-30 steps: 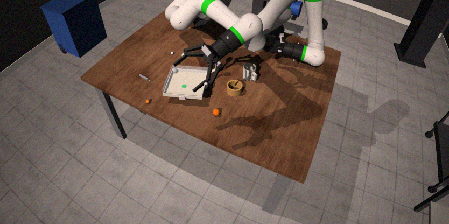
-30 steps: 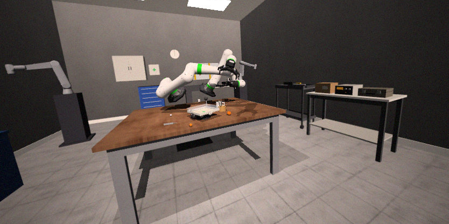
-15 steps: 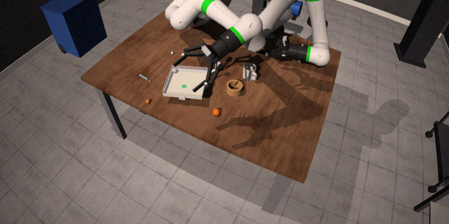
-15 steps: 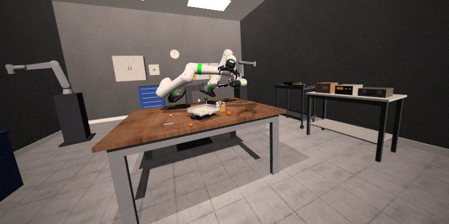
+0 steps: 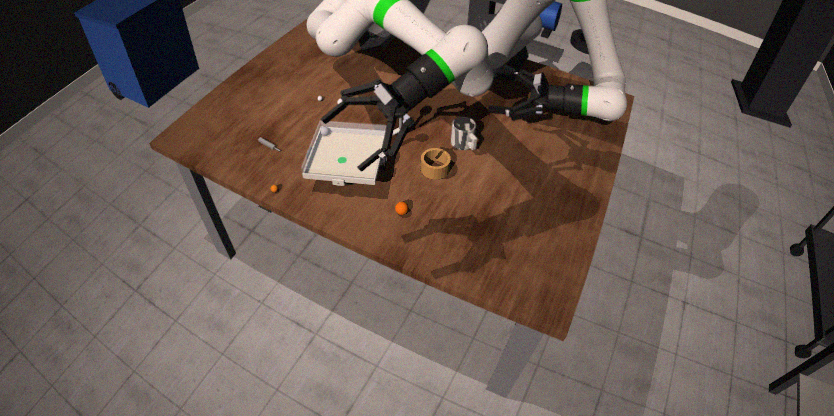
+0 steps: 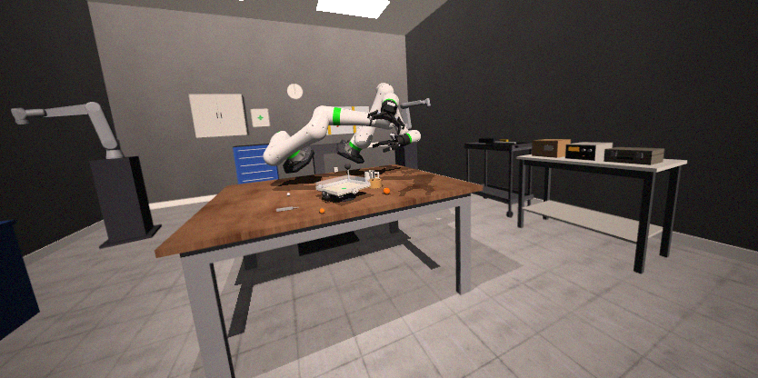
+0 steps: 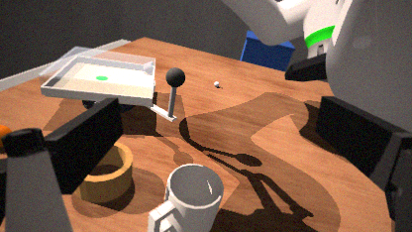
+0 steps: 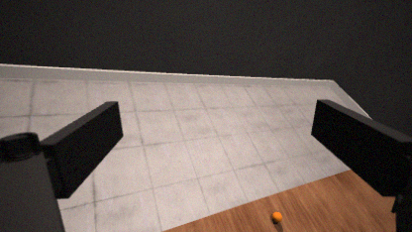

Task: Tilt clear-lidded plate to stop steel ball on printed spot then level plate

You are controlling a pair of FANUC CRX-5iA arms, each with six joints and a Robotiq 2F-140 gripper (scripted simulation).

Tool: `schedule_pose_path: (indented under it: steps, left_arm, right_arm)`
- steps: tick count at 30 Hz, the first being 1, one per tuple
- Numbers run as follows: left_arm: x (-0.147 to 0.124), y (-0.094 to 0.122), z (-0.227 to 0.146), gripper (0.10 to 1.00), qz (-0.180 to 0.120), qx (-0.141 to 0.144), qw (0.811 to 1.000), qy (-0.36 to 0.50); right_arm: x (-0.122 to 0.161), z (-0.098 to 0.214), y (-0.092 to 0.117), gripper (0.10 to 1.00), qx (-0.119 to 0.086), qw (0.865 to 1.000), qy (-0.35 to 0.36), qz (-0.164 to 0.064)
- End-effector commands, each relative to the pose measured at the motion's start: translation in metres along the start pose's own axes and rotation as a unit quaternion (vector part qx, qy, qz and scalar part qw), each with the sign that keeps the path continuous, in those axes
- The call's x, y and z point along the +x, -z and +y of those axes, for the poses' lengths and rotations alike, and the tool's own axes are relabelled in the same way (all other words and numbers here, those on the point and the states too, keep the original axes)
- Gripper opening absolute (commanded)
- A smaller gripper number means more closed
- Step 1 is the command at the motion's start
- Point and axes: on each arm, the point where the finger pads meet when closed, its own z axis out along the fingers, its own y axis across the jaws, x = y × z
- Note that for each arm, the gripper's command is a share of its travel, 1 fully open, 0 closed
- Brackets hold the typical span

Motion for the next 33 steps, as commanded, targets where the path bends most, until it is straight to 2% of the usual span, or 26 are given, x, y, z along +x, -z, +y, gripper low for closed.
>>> schedule_pose_path:
  steps: [1, 7, 9, 16, 24, 26, 33]
  left_arm:
    - [-0.01, 0.013, 0.0, 1.0, -0.022, 0.001, 0.999, 0.043]
    - [-0.028, 0.038, 0.0, 1.0, -0.062, 0.009, 0.99, 0.124]
    - [-0.028, 0.038, 0.0, 1.0, -0.062, 0.009, 0.99, 0.124]
    - [-0.049, 0.071, 0.002, 1.0, -0.11, 0.027, 0.968, 0.226]
    - [-0.071, 0.115, 0.009, 1.0, -0.165, 0.06, 0.922, 0.346]
    - [-0.071, 0.115, 0.009, 1.0, -0.165, 0.06, 0.922, 0.346]
    - [-0.087, 0.157, 0.018, 1.0, -0.207, 0.101, 0.863, 0.449]
  right_arm:
    - [0.002, 0.001, 0.001, 1.0, 0.0, 1.0, -0.001, 0.001]
    - [0.002, 0.001, 0.001, 1.0, 0.0, 1.0, -0.001, 0.001]
    - [0.002, 0.001, 0.001, 1.0, 0.0, 1.0, -0.001, 0.001]
    - [0.002, 0.001, 0.001, 1.0, 0.0, 1.0, -0.001, 0.001]
    - [0.002, 0.001, 0.001, 1.0, 0.0, 1.0, -0.001, 0.001]
    - [0.002, 0.001, 0.001, 1.0, 0.0, 1.0, -0.001, 0.001]
    - [0.002, 0.001, 0.001, 1.0, 0.0, 1.0, -0.001, 0.001]
